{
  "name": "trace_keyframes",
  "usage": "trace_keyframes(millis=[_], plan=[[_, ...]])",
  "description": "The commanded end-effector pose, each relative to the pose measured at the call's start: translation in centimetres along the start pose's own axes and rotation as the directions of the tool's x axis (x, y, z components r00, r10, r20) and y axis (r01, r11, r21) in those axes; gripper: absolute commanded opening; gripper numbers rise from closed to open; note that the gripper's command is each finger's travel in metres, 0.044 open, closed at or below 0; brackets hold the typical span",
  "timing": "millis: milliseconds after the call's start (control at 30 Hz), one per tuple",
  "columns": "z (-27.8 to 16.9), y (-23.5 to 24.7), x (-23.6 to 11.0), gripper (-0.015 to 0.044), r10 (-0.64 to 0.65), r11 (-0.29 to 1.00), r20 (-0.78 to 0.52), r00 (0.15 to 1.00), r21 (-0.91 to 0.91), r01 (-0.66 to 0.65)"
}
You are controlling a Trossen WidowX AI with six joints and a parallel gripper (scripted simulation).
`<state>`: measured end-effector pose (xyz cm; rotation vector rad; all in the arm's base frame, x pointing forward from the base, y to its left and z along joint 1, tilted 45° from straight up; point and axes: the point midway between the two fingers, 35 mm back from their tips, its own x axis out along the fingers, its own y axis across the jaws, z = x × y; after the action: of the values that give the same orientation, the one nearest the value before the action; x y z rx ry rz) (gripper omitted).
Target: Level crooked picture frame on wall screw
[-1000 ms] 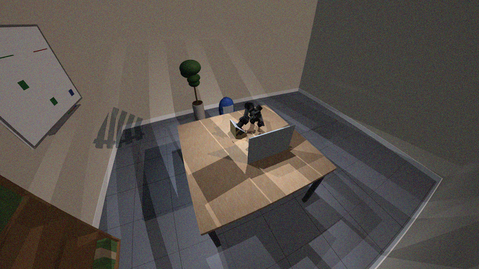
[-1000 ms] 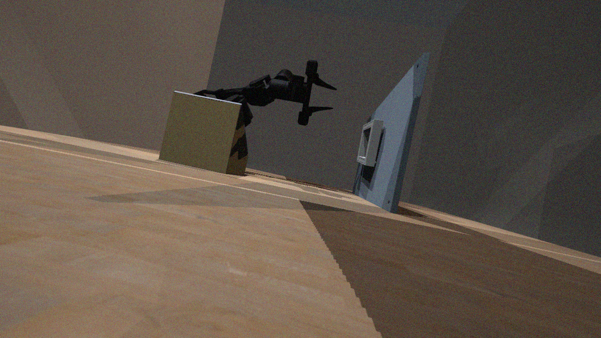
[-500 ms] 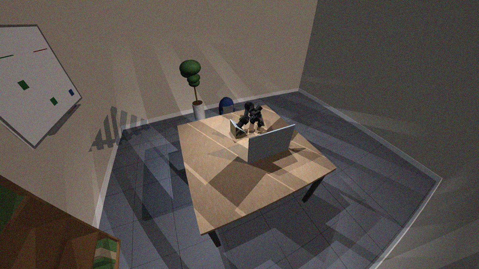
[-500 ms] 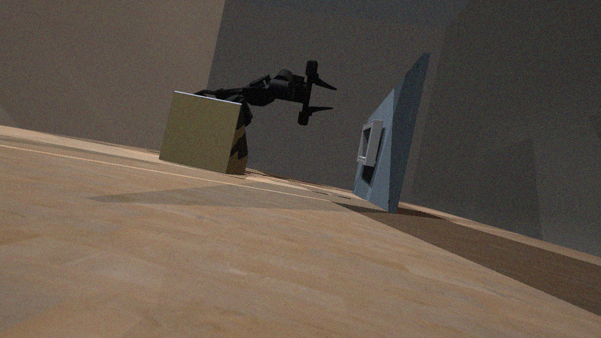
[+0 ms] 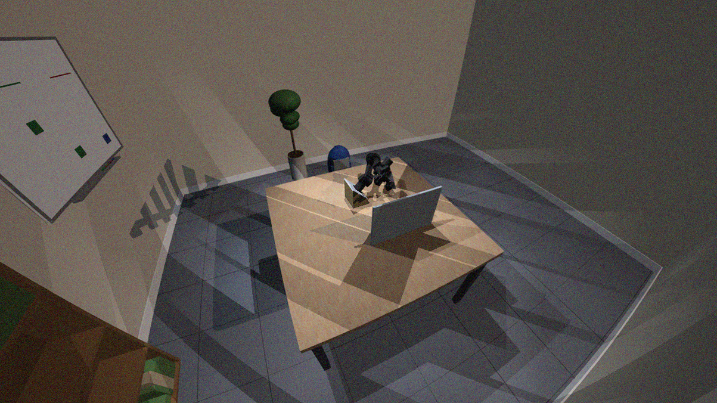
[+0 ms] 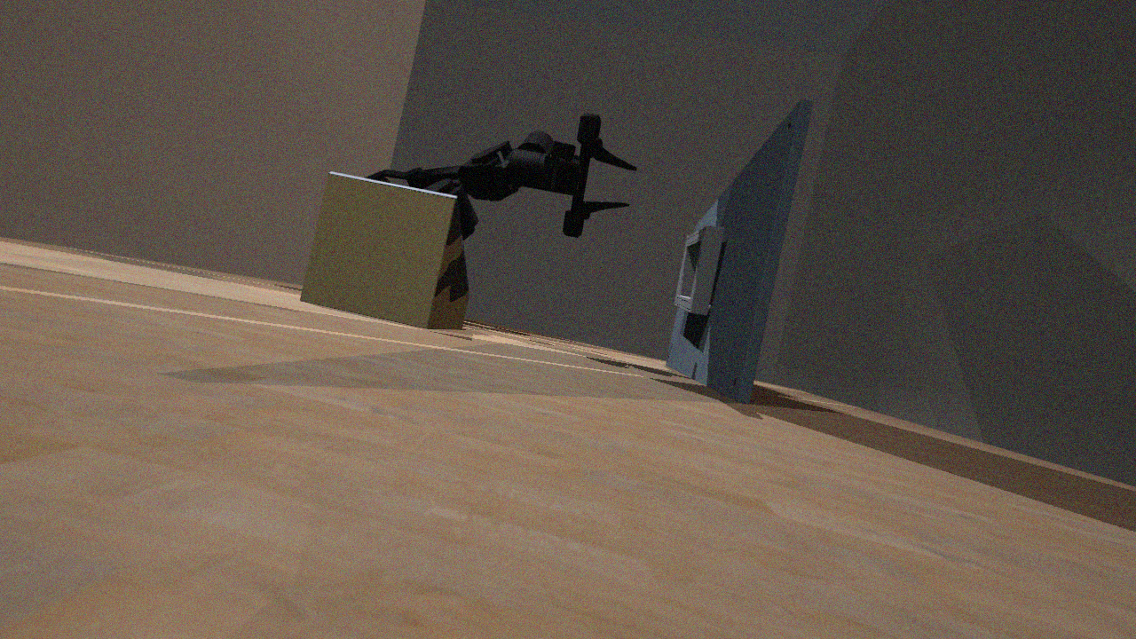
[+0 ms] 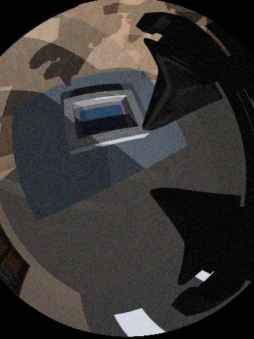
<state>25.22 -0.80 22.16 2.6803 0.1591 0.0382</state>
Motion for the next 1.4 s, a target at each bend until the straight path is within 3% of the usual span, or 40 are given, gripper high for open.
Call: trace_keyframes(millis=[0,667,1033,1367], plan=[[-0.1,-0.1,0.0,0.0260,-0.005,1.000,-0.002,1.000,0.004,0.005],[0.0,-0.1,0.0,0.0260,0.000,1.000,0.000,1.000,-0.003,0.000],[0.7,-5.9,1.1,0.0260,-0.003,0.983,-0.006,1.000,-0.181,0.002],[0.7,-6.0,1.1,0.0260,-0.003,0.983,-0.006,1.000,-0.184,0.002]])
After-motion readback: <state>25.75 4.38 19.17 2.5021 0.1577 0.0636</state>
